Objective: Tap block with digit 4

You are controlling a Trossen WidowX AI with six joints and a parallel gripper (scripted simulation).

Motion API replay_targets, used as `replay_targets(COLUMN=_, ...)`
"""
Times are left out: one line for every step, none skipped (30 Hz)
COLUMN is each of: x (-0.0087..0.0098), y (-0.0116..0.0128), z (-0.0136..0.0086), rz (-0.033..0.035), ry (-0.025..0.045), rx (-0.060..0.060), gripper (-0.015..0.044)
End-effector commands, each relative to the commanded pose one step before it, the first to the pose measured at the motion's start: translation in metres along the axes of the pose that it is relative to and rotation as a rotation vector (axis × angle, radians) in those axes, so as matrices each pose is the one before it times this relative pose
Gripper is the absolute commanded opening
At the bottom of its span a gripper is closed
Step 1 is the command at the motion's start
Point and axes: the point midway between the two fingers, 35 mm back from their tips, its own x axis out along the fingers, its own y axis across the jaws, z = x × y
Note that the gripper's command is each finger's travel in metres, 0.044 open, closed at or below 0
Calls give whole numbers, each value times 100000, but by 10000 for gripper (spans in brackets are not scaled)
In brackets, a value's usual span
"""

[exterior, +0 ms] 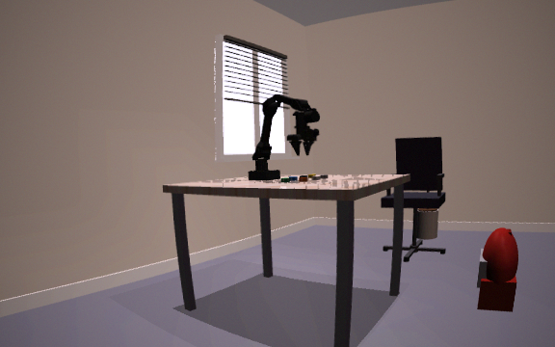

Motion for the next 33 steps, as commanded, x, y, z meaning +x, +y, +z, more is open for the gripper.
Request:
replay_targets(x=48, y=-647, z=-361, rz=263, ry=-31, rx=-2437, gripper=400)
replay_targets(x=0, y=0, z=0, rz=0, ry=0, rx=0, gripper=400)
replay_targets(x=0, y=0, z=0, rz=0, ry=0, rx=0, gripper=400)
replay_targets(x=0, y=0, z=0, rz=0, ry=0, rx=0, gripper=400)
replay_targets(x=0, y=0, z=0, rz=0, ry=0, rx=0, gripper=400)
replay_targets(x=0, y=0, z=0, rz=0, ry=0, rx=0, gripper=400)
replay_targets(x=0, y=0, z=0, rz=0, ry=0, rx=0, gripper=400)
replay_targets(x=0, y=0, z=0, rz=0, ry=0, rx=0, gripper=400)
replay_targets(x=0, y=0, z=0, rz=0, ry=0, rx=0, gripper=400)
replay_targets(x=0, y=0, z=0, rz=0, ry=0, rx=0, gripper=400)
replay_targets(x=0, y=0, z=0, rz=0, ry=0, rx=0, gripper=400)
replay_targets(x=0, y=0, z=0, rz=0, ry=0, rx=0, gripper=400)
replay_targets(x=0, y=0, z=0, rz=0, ry=0, rx=0, gripper=400)
replay_targets(x=0, y=0, z=0, rz=0, ry=0, rx=0, gripper=400)
replay_targets(x=0, y=0, z=0, rz=0, ry=0, rx=0, gripper=400)
replay_targets(x=0, y=0, z=0, rz=0, ry=0, rx=0, gripper=400)
replay_targets(x=0, y=0, z=0, rz=0, ry=0, rx=0, gripper=400)
replay_targets(x=0, y=0, z=0, rz=0, ry=0, rx=0, gripper=400)
replay_targets(x=0, y=0, z=0, rz=0, ry=0, rx=0, gripper=400)
replay_targets(x=0, y=0, z=0, rz=0, ry=0, rx=0, gripper=400)
replay_targets(x=0, y=0, z=0, rz=0, ry=0, rx=0, gripper=400)
replay_targets(x=0, y=0, z=0, rz=0, ry=0, rx=0, gripper=400)
replay_targets(x=268, y=-11, z=35, rz=-1, ry=-3, rx=0, gripper=374)
replay_targets(x=802, y=-28, z=89, rz=-1, ry=-8, rx=0, gripper=348)
replay_targets(x=1334, y=-32, z=101, rz=0, ry=-8, rx=0, gripper=321)
replay_targets(x=1697, y=-13, z=42, rz=2, ry=-1, rx=0, gripper=295)
replay_targets(x=1680, y=18, z=-55, rz=5, ry=9, rx=0, gripper=269)
replay_targets(x=1297, y=35, z=-109, rz=6, ry=13, rx=0, gripper=242)
replay_targets(x=770, y=29, z=-93, rz=5, ry=11, rx=0, gripper=216)
replay_targets(x=255, y=11, z=-36, rz=2, ry=4, rx=0, gripper=190)
replay_targets(x=0, y=0, z=0, rz=0, ry=0, rx=0, gripper=164)
replay_targets(x=0, y=0, z=0, rz=0, ry=0, rx=0, gripper=138)
replay_targets(x=0, y=0, z=0, rz=0, ry=0, rx=0, gripper=111)
